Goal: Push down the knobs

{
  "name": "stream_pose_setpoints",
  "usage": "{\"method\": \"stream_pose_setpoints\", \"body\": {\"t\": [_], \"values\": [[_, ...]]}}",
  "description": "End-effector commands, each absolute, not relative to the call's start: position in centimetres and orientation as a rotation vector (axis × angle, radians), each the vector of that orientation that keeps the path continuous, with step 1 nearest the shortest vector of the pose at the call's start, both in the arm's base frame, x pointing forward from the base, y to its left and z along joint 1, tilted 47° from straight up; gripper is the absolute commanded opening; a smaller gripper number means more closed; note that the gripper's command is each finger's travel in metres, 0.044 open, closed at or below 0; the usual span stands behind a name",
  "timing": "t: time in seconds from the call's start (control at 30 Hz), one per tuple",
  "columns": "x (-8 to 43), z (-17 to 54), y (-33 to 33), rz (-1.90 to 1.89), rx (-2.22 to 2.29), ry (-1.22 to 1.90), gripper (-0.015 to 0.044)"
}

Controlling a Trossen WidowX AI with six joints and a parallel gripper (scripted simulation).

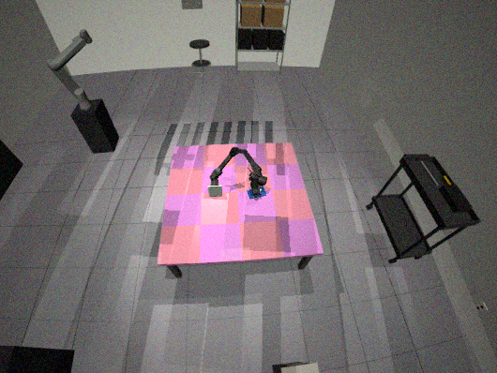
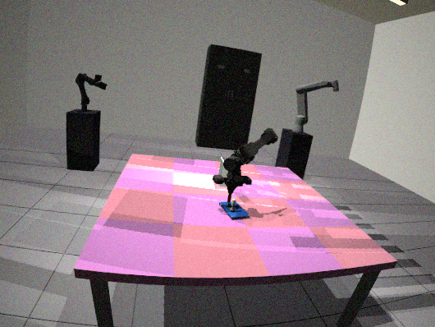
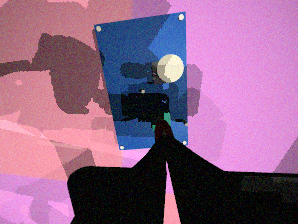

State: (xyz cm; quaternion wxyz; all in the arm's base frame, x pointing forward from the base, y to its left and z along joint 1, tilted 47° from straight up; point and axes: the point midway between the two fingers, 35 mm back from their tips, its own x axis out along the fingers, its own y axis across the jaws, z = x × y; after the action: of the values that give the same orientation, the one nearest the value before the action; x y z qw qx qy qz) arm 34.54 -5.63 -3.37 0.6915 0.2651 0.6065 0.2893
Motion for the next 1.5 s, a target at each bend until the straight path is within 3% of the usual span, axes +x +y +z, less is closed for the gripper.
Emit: {"method": "stream_pose_setpoints", "body": {"t": [0.0,1.47], "values": [[34.74,-3.83,-4.88,0.660,0.584,1.359,0.0000],[34.78,-4.15,-4.53,0.660,0.584,1.359,0.0000]]}}
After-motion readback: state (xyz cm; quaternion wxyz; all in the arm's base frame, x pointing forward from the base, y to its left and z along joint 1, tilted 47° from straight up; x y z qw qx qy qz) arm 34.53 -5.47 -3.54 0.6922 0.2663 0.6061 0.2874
